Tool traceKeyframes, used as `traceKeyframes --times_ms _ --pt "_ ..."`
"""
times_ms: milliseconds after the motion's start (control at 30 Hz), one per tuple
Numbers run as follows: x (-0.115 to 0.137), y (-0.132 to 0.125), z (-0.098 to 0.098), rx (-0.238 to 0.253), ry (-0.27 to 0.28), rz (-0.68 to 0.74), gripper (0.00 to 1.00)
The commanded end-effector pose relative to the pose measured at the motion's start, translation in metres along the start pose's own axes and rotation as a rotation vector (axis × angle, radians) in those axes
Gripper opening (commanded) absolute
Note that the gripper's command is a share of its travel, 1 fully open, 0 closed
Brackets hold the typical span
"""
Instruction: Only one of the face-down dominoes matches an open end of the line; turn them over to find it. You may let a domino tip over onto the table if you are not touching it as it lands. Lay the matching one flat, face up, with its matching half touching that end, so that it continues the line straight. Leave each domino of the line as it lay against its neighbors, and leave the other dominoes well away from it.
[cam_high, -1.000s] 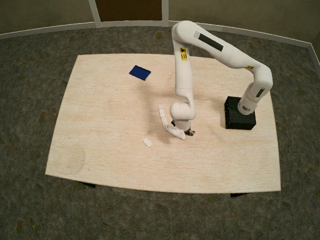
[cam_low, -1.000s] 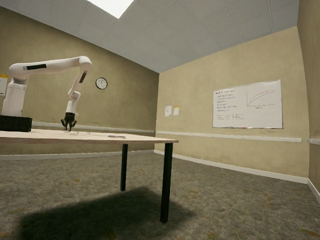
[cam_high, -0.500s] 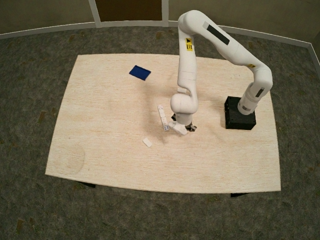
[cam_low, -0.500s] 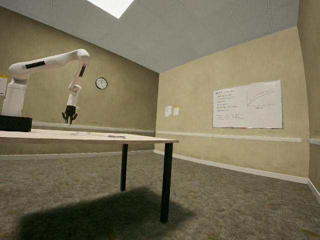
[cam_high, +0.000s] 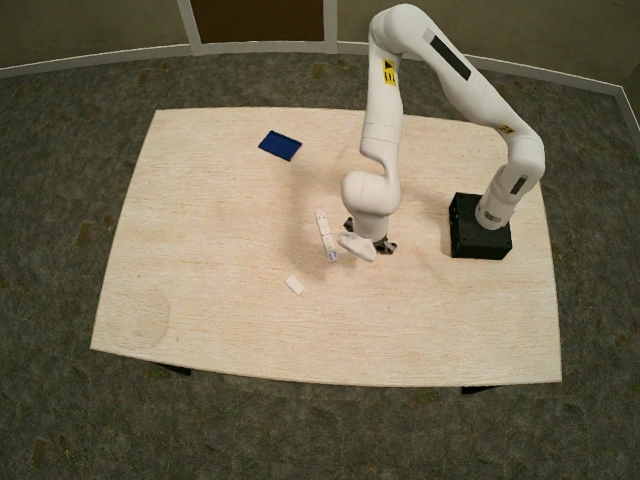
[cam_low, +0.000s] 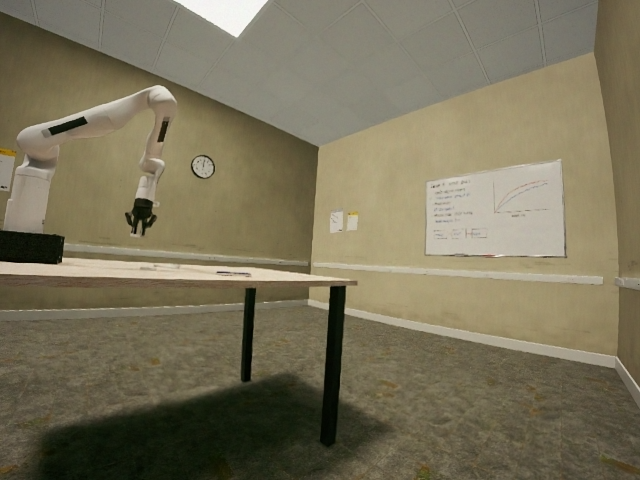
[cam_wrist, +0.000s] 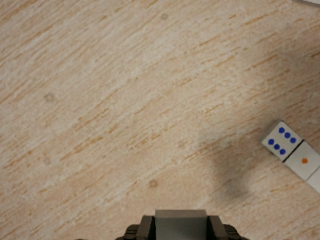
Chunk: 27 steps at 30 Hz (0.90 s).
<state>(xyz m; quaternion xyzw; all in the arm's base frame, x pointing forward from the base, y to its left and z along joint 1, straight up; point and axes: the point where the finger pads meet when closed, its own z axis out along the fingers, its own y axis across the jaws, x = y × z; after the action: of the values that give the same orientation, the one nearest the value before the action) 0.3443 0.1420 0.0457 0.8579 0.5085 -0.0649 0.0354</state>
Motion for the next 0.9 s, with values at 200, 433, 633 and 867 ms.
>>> traceKeyframes --times_ms 200,433,633,867 --pt "0.026 -0.034 -0.005 -0.002 0.002 0.001 0.3" --pt "0.048 -0.071 -0.008 -0.002 0.001 0.001 0.3" --pt "0.048 -0.071 -0.008 -0.003 0.002 0.002 0.3" --pt "0.048 -0.071 -0.009 -0.008 0.009 0.009 0.3"
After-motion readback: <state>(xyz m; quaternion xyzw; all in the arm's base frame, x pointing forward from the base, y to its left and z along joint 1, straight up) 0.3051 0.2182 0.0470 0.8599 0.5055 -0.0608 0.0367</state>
